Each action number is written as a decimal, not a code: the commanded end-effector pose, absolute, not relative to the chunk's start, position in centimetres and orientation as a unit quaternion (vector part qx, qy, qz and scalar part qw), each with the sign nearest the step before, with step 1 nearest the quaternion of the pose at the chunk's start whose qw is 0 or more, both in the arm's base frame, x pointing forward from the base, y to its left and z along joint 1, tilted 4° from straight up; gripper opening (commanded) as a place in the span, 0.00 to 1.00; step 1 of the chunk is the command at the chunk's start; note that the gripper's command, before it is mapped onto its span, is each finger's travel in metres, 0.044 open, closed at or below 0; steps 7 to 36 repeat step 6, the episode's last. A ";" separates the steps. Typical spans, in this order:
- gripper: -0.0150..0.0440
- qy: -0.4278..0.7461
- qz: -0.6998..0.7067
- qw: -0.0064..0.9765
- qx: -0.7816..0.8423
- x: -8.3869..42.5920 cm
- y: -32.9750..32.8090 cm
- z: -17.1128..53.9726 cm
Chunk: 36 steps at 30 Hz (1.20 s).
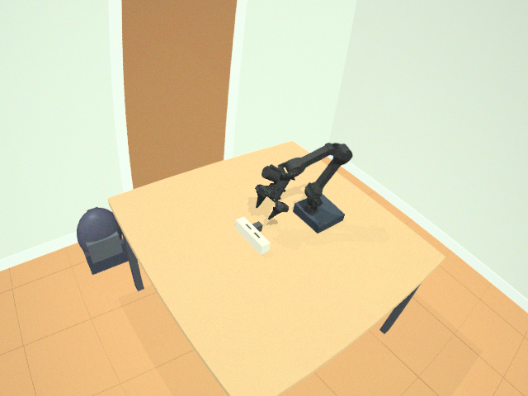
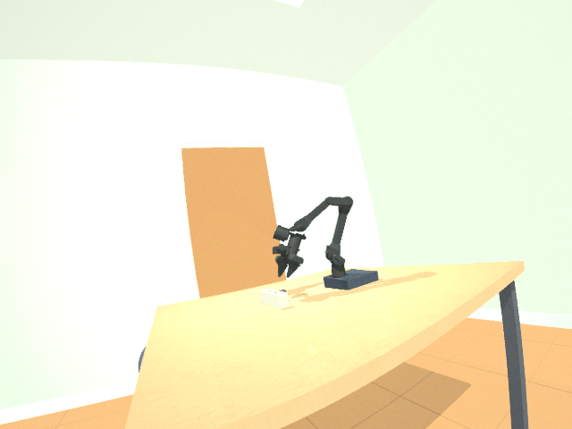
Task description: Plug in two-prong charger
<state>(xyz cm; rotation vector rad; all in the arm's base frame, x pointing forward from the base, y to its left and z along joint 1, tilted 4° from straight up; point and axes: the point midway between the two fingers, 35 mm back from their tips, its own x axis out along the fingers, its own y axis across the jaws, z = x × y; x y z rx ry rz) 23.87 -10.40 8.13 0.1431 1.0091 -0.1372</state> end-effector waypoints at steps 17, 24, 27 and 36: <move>1.00 0.482 -0.063 0.871 0.068 23.8 -10.3 8.1; 1.00 0.482 -0.063 0.871 0.068 23.8 -10.3 8.1; 1.00 0.482 -0.063 0.871 0.068 23.8 -10.3 8.1; 1.00 0.482 -0.063 0.871 0.068 23.8 -10.3 8.1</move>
